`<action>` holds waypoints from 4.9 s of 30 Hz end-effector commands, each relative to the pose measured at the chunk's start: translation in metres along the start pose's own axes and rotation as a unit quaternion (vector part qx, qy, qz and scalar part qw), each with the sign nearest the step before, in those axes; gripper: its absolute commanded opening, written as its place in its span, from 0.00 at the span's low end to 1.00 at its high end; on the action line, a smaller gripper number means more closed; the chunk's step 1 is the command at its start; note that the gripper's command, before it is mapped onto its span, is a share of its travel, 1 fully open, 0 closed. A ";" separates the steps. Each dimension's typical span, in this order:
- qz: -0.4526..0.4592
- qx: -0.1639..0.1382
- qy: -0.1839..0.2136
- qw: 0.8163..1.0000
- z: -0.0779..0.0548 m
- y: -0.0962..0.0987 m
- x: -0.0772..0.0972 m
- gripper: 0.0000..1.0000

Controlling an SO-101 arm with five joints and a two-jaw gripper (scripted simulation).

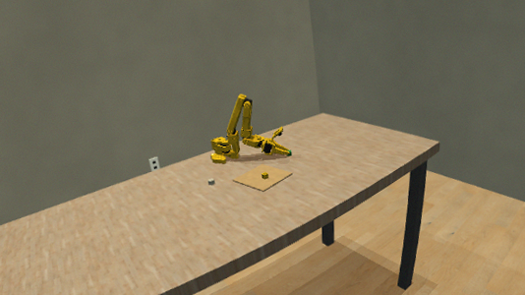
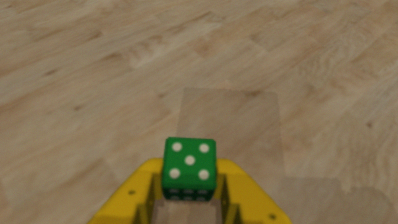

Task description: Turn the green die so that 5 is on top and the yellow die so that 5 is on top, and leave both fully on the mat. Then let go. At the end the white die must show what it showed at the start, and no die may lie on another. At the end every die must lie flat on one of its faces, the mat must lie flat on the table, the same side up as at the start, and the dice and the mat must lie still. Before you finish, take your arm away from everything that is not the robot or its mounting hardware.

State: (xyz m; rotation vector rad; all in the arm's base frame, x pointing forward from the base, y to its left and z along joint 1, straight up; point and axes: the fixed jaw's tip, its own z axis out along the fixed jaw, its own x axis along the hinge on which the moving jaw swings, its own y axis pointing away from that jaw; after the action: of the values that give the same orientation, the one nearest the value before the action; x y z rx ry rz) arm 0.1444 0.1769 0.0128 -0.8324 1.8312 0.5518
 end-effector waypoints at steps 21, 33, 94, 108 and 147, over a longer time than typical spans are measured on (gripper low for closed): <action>-0.001 0.005 -0.017 1.000 0.002 -0.002 -0.006 0.10; -0.001 0.005 -0.017 1.000 0.002 -0.002 -0.006 0.21; -0.001 0.005 -0.017 1.000 -0.018 -0.002 -0.052 0.27; -0.001 0.005 -0.069 0.998 -0.022 -0.002 -0.074 0.26; -0.001 0.004 -0.230 0.973 -0.051 -0.002 -0.150 0.25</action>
State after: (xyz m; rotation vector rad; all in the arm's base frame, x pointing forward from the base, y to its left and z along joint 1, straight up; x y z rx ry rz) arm 0.1484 0.1818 0.1562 -0.6500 1.4288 0.6754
